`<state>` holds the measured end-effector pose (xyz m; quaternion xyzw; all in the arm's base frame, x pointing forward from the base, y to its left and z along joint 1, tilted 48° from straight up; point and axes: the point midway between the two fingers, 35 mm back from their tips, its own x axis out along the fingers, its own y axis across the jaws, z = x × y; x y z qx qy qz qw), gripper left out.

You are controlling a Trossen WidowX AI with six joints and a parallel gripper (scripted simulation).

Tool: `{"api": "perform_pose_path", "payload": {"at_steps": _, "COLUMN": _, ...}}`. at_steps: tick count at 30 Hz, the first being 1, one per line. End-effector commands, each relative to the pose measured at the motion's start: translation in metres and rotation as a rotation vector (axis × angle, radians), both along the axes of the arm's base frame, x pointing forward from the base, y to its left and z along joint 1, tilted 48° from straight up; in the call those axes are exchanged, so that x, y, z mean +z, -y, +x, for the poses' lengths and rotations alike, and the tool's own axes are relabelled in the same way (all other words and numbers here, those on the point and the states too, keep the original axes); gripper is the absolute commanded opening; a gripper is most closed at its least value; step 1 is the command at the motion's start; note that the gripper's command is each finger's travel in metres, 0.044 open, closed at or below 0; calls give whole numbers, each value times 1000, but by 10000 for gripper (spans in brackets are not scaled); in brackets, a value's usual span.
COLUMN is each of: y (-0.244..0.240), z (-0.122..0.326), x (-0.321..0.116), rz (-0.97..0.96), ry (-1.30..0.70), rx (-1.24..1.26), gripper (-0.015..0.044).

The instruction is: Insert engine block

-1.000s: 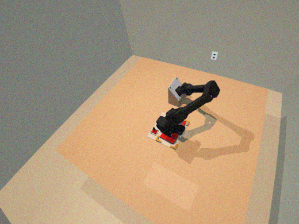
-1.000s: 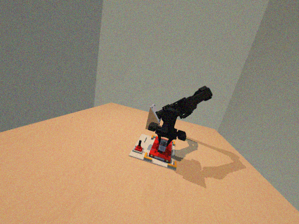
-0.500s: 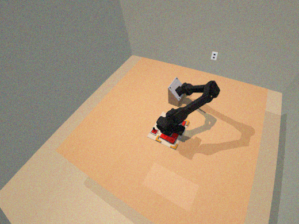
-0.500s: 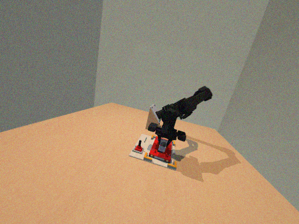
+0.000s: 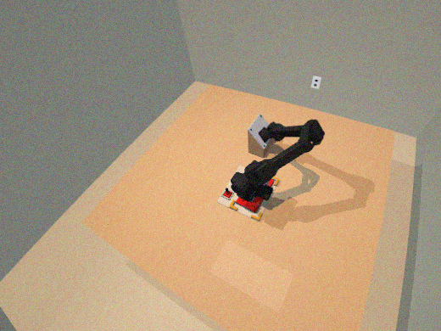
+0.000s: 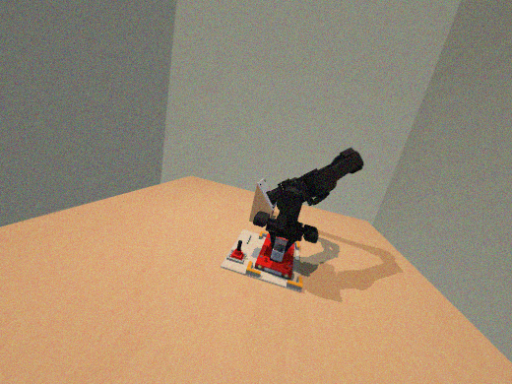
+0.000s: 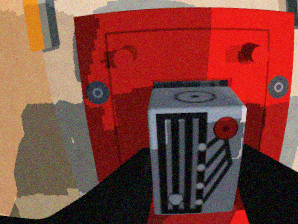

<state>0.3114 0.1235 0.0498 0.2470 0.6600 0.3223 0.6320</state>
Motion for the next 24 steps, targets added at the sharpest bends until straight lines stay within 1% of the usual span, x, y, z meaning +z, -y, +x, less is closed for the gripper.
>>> {"api": "perform_pose_path", "payload": {"at_steps": 1, "y": -1, "z": 0, "x": 0, "rz": 5, "ry": -3, "rx": -3, "gripper": 160}}
{"api": "perform_pose_path", "payload": {"at_steps": 24, "y": -4, "z": 0, "x": -3, "rz": 5, "ry": -3, "rx": -3, "gripper": 160}}
